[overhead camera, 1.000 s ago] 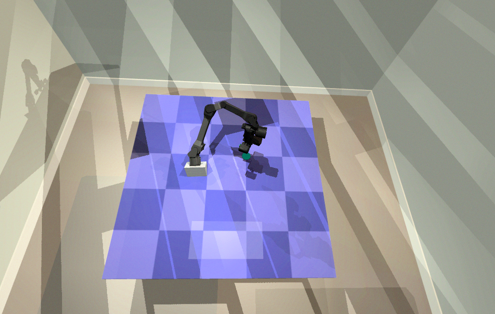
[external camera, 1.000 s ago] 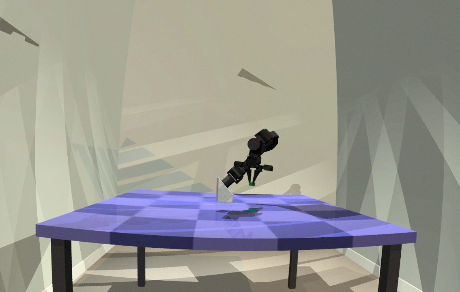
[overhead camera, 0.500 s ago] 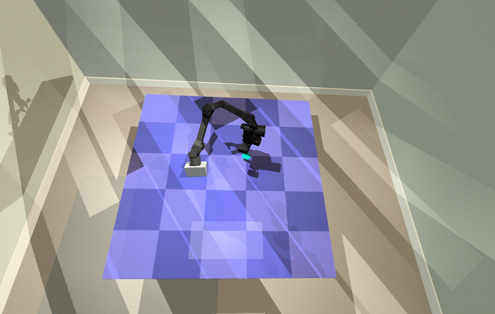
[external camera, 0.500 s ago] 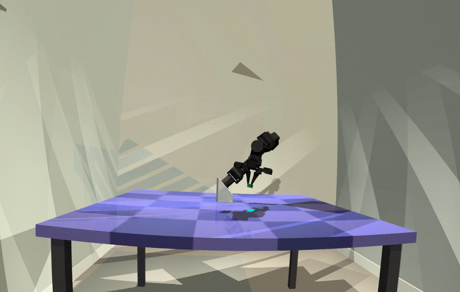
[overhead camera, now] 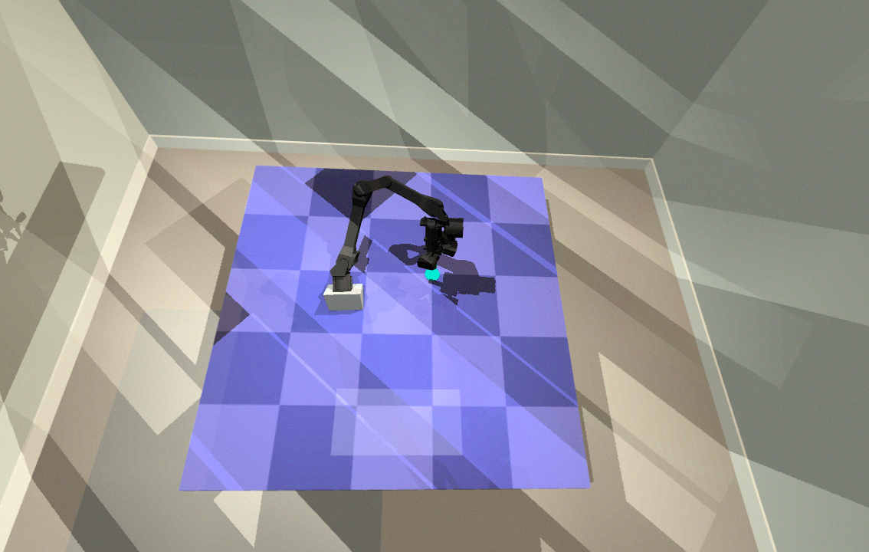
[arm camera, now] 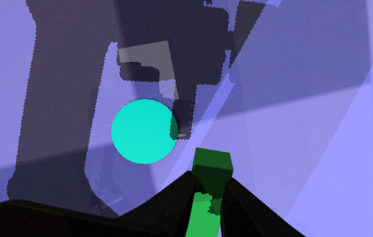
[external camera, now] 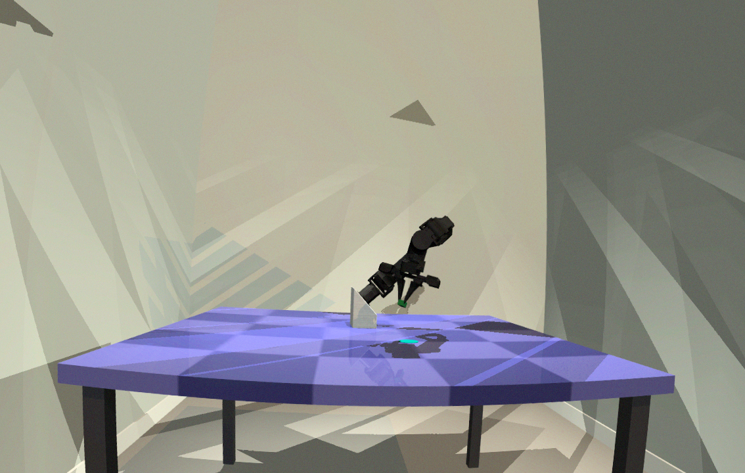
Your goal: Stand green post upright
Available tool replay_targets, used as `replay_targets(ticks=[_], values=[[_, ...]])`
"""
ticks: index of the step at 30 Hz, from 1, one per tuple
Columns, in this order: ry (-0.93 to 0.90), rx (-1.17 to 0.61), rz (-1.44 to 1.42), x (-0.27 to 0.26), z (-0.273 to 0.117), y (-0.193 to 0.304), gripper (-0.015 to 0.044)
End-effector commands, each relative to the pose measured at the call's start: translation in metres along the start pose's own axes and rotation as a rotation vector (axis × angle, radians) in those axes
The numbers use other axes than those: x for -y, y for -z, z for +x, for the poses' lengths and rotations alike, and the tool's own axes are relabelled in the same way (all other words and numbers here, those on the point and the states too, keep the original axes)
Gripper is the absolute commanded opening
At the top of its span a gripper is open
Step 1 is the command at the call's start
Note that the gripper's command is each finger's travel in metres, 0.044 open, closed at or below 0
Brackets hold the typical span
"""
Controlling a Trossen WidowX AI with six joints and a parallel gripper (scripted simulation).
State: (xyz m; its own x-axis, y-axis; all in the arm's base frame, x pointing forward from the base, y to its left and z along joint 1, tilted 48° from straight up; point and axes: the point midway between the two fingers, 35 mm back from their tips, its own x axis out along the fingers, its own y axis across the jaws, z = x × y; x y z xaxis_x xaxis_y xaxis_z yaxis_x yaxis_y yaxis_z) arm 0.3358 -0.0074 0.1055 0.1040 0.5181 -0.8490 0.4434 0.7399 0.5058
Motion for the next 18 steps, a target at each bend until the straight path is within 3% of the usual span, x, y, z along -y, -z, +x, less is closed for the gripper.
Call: replay_targets(ticks=[1, 18], values=[[0.019, 0.025, -0.006, -0.0003, -0.0002, 0.0008, 0.0023], [0.086, 0.108, -0.020, 0.0017, 0.0070, 0.0003, 0.0023]])
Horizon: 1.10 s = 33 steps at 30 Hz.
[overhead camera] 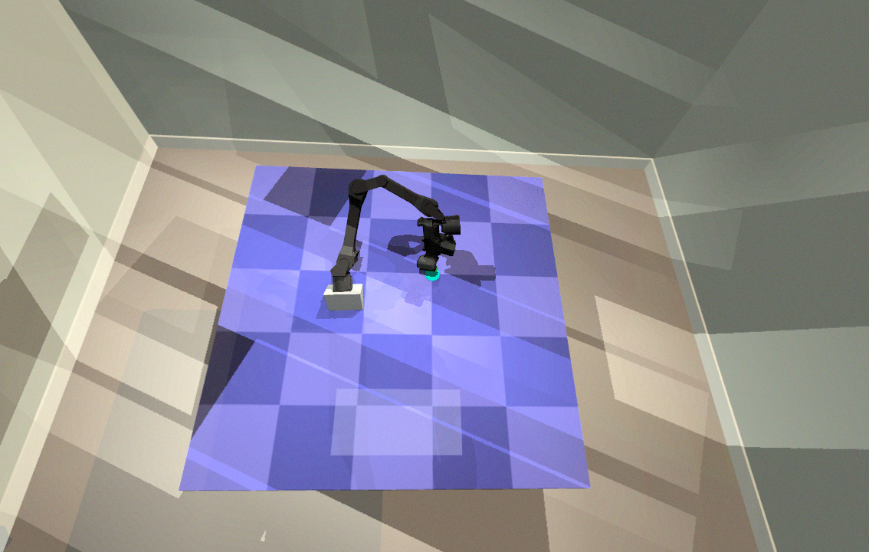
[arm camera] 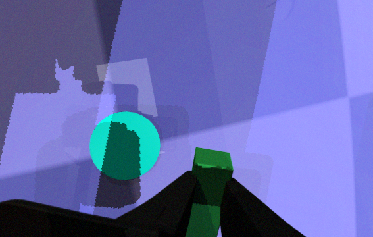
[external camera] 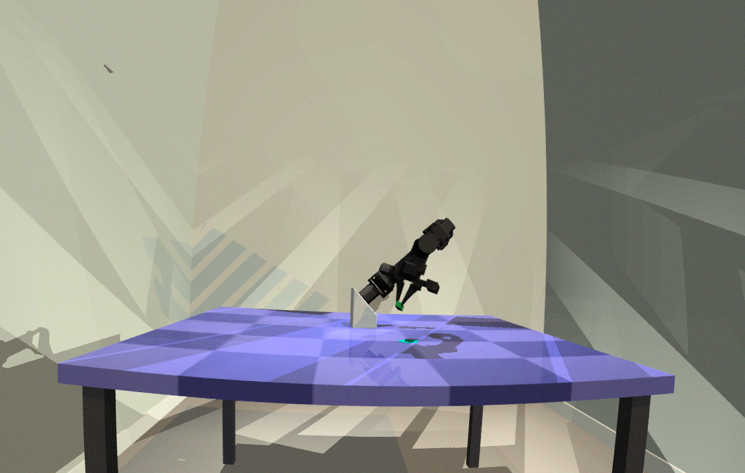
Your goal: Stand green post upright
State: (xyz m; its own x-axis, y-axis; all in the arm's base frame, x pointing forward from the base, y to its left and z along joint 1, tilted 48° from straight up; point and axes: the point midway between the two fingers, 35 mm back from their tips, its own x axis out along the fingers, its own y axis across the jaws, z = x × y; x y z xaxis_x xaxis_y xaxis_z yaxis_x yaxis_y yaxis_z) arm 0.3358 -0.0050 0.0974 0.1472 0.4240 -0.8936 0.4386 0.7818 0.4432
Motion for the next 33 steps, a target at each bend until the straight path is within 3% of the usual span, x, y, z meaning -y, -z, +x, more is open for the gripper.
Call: replay_targets(ticks=[1, 33], values=[[0.015, 0.028, -0.004, -0.0005, -0.0008, 0.0003, 0.0023], [0.107, 0.210, -0.013, -0.0001, 0.0076, -0.0014, 0.0023]])
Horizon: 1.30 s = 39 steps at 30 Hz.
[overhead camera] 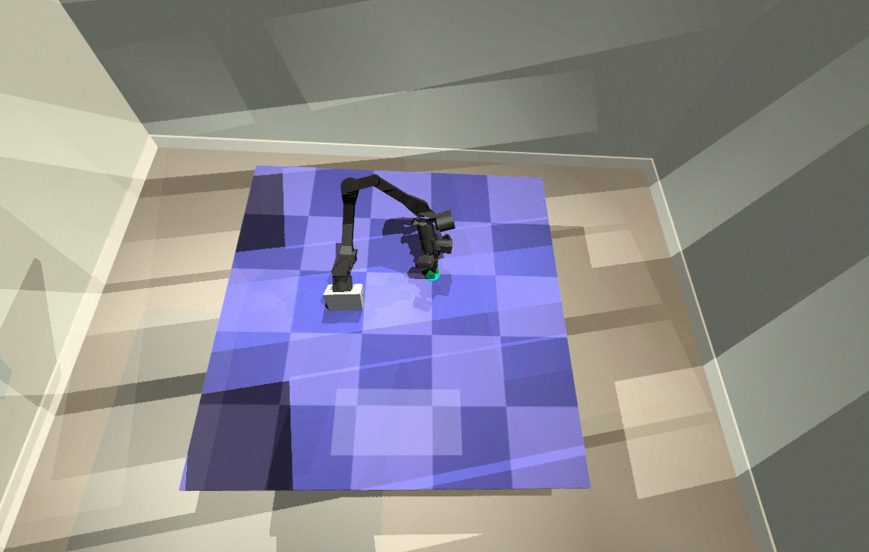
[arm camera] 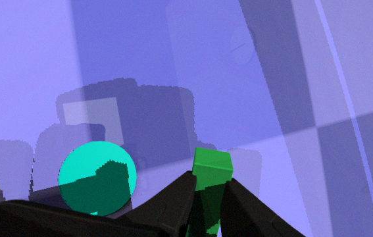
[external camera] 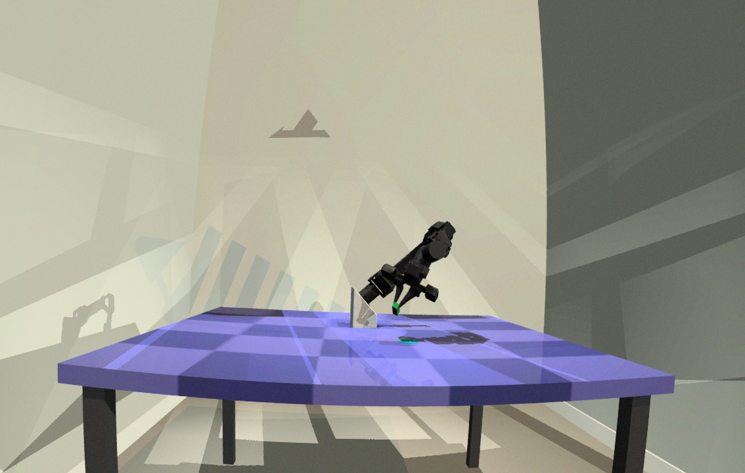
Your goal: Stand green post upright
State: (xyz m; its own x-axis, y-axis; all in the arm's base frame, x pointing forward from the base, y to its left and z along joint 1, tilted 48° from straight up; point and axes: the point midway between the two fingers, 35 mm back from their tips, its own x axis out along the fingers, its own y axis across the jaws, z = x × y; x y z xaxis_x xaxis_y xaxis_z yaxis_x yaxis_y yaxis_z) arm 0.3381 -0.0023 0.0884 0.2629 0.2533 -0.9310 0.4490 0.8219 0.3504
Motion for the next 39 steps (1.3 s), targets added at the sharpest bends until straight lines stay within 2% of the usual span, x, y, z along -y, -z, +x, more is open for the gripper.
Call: replay_targets(ticks=[1, 39], values=[[0.009, 0.032, 0.000, -0.0008, -0.0019, -0.0004, 0.0023], [0.057, 0.277, 0.028, -0.0046, -0.0011, -0.0024, 0.0023]])
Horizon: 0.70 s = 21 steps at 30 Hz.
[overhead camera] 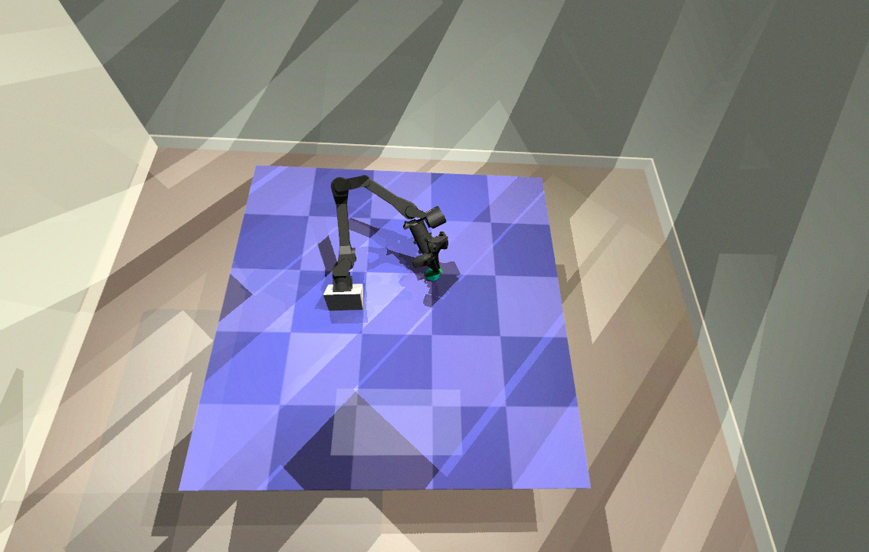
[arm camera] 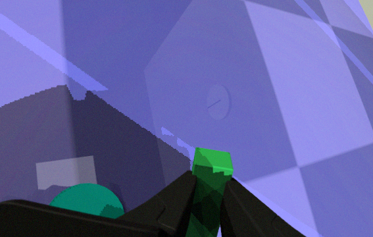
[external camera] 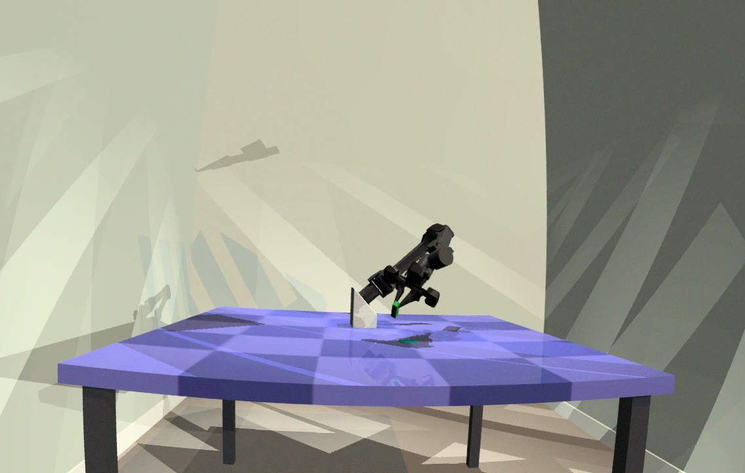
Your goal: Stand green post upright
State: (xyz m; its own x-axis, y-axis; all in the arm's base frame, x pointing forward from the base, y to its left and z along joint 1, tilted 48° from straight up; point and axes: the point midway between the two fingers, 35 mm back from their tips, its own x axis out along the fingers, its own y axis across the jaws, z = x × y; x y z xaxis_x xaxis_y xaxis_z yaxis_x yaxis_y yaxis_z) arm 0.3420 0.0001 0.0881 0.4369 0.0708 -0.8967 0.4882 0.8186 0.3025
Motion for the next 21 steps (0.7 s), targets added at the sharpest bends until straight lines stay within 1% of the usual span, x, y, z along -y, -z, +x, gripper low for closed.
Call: replay_targets(ticks=[1, 21], values=[[0.000, 0.035, 0.007, -0.0009, -0.0029, -0.0012, 0.0023], [0.000, 0.168, 0.041, -0.0036, -0.0066, -0.0024, 0.0023]])
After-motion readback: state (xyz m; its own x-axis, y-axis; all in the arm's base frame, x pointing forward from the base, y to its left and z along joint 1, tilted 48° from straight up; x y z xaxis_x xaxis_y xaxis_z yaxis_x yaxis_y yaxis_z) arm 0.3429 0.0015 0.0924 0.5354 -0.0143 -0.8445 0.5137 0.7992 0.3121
